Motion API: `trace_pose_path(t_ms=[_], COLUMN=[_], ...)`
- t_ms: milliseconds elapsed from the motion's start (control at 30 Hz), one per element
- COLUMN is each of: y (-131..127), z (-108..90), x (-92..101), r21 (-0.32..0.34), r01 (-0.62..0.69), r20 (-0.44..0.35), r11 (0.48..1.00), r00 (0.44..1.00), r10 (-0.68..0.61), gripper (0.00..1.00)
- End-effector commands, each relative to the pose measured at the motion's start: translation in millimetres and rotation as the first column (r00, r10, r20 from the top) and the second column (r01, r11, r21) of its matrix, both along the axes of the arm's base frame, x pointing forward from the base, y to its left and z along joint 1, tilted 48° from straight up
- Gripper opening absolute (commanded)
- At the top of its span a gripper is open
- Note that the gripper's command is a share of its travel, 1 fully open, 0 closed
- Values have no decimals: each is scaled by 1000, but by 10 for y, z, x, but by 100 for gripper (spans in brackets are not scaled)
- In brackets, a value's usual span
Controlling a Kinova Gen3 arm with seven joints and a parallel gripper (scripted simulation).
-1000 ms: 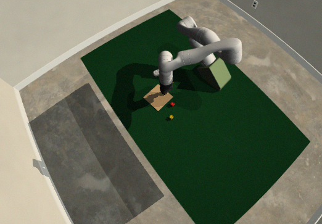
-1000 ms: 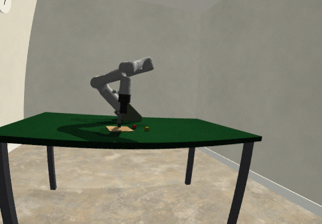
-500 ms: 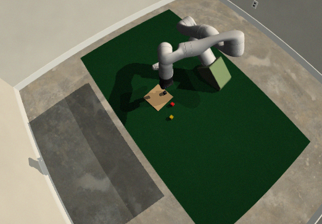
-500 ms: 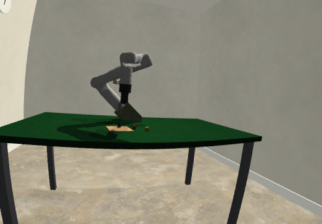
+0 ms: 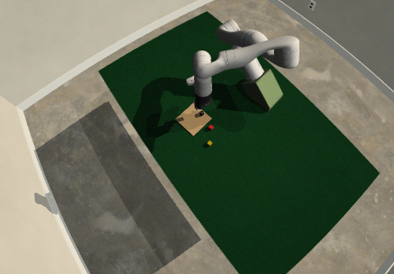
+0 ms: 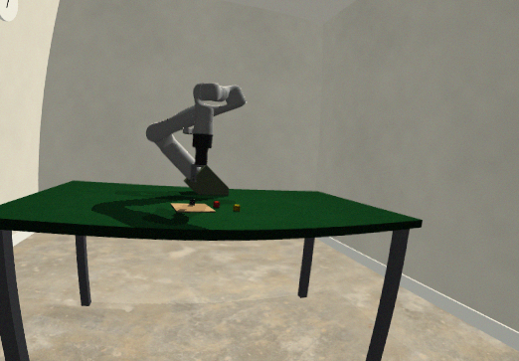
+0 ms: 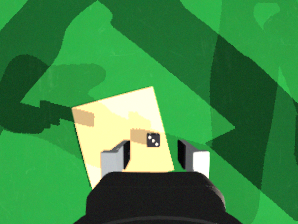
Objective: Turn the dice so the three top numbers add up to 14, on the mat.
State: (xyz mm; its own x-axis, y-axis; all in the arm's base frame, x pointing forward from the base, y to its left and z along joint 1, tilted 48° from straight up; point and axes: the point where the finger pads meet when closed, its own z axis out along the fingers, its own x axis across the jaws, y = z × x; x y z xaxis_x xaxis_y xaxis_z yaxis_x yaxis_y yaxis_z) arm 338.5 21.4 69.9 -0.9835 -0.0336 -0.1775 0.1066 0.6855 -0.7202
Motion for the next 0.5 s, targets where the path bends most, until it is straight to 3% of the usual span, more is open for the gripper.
trace_pose_path(t_ms=[0, 333, 400, 467], y=[6, 13, 123, 339], z=[3, -5, -148, -456], x=[2, 6, 56, 120], r21=[1, 0, -9, -20], r01=[-1, -4, -51, -141], r20=[1, -2, -49, -146], r11=[1000, 1000, 999, 990], r00=[1000, 1000, 998, 980], r10=[1, 4, 50, 137], gripper=[100, 100, 100, 100])
